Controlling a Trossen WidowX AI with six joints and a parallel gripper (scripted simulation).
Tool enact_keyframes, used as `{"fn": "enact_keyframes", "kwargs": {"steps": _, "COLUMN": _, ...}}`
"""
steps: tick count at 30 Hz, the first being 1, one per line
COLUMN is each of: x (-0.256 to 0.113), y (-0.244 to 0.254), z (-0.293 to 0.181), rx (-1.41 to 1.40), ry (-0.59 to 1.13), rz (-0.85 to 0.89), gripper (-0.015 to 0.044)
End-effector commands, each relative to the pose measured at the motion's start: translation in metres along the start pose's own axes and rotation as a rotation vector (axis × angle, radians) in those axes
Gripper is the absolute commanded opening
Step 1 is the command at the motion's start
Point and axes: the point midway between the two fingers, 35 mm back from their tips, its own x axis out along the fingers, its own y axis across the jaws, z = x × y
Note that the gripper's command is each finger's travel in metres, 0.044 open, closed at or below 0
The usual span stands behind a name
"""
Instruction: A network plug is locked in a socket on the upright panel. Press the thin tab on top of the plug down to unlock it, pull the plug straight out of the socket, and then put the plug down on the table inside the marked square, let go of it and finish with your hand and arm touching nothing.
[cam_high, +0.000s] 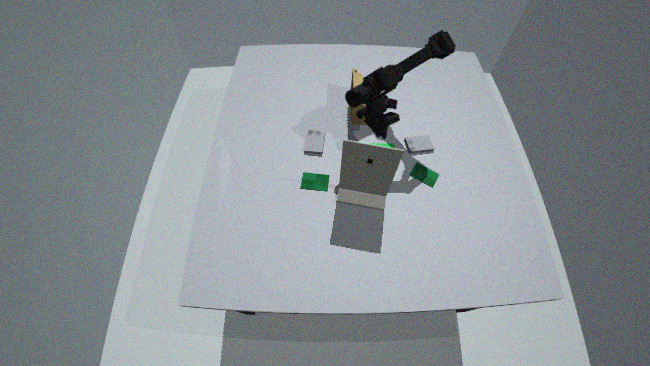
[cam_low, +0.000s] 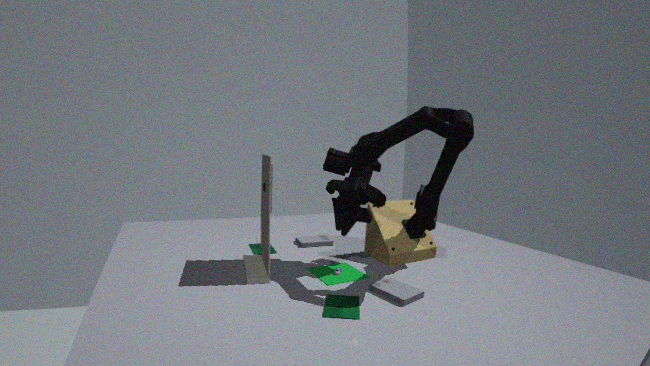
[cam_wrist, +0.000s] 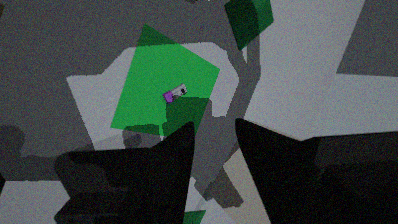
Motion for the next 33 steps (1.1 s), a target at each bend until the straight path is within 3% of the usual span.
{"fn": "enact_keyframes", "kwargs": {"steps": 1, "x": -0.004, "y": -0.003, "z": 0.0, "rx": -0.011, "ry": 0.004, "rz": 0.003, "gripper": 0.0156}}
{"fn": "enact_keyframes", "kwargs": {"steps": 17, "x": -0.015, "y": -0.01, "z": 0.003, "rx": 0.001, "ry": -0.003, "rz": -0.005, "gripper": 0.0156}}
{"fn": "enact_keyframes", "kwargs": {"steps": 33, "x": -0.053, "y": -0.039, "z": -0.003, "rx": 0.029, "ry": 0.016, "rz": 0.006, "gripper": 0.0156}}
